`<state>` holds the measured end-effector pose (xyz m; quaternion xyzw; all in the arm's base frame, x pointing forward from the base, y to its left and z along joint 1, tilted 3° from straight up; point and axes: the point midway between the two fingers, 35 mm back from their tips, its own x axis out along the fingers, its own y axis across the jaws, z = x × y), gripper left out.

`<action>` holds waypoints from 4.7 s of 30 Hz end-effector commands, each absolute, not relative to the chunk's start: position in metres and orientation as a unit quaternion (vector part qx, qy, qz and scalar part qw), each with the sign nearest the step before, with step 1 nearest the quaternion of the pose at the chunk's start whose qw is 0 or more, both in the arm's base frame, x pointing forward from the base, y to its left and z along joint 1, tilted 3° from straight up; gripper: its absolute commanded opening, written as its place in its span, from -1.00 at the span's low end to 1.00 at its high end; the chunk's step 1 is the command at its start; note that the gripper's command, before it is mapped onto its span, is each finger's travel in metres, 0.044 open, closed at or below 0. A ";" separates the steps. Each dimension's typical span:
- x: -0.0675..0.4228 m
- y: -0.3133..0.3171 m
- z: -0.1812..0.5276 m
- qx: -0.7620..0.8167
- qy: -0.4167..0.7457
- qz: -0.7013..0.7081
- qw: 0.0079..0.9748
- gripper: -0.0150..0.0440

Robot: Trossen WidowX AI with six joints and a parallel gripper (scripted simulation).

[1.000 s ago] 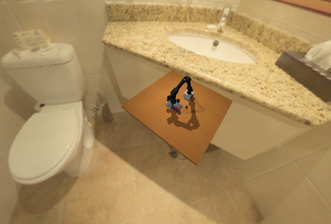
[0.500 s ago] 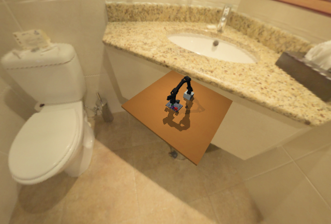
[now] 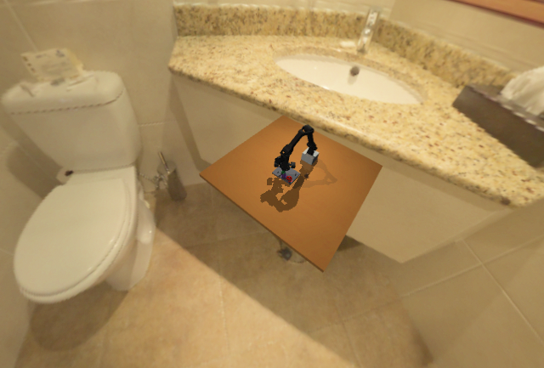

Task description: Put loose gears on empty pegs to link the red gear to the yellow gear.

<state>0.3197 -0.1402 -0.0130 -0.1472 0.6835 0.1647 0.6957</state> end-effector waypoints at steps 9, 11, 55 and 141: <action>0.321 -0.139 -0.016 -0.165 0.679 0.182 0.691 -0.49; 0.320 -0.139 -0.016 -0.149 0.684 0.166 0.695 -0.49; 0.259 0.043 0.030 0.214 0.681 -0.184 0.676 1.00; 0.245 0.065 -0.004 0.257 0.668 -0.226 0.660 -0.49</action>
